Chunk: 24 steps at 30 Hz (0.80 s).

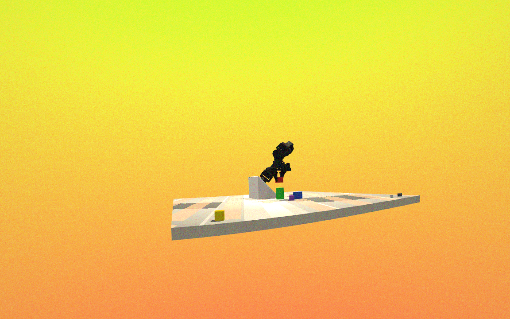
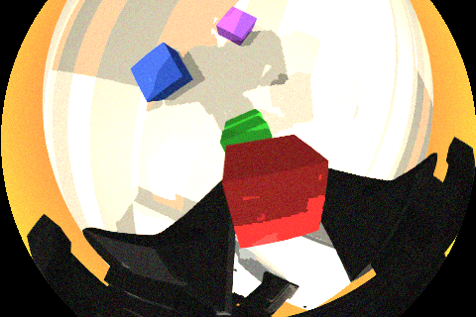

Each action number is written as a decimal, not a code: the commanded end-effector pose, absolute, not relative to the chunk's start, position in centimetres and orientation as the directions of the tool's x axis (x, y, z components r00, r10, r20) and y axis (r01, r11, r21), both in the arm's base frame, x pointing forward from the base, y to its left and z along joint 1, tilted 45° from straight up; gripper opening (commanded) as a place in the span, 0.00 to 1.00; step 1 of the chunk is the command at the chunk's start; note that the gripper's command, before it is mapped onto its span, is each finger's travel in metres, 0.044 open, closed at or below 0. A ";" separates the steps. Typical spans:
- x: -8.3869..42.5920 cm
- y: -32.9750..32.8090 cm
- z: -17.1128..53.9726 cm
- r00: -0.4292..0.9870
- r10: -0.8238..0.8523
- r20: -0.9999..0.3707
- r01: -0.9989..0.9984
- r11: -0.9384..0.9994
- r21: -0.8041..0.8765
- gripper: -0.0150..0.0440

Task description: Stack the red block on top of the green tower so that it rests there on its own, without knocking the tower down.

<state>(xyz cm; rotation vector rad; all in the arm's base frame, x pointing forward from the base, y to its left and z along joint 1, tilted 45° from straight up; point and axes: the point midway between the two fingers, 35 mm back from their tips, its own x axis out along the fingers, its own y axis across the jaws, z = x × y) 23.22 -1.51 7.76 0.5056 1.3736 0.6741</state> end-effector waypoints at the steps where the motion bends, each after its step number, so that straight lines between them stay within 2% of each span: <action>1: 23.1 -1.0 7.5 0.062 0.701 -0.711 -0.138 0.712 0.689 0.25; 24: 23.3 1.1 5.4 0.063 0.701 -0.710 -0.138 0.711 0.690 0.25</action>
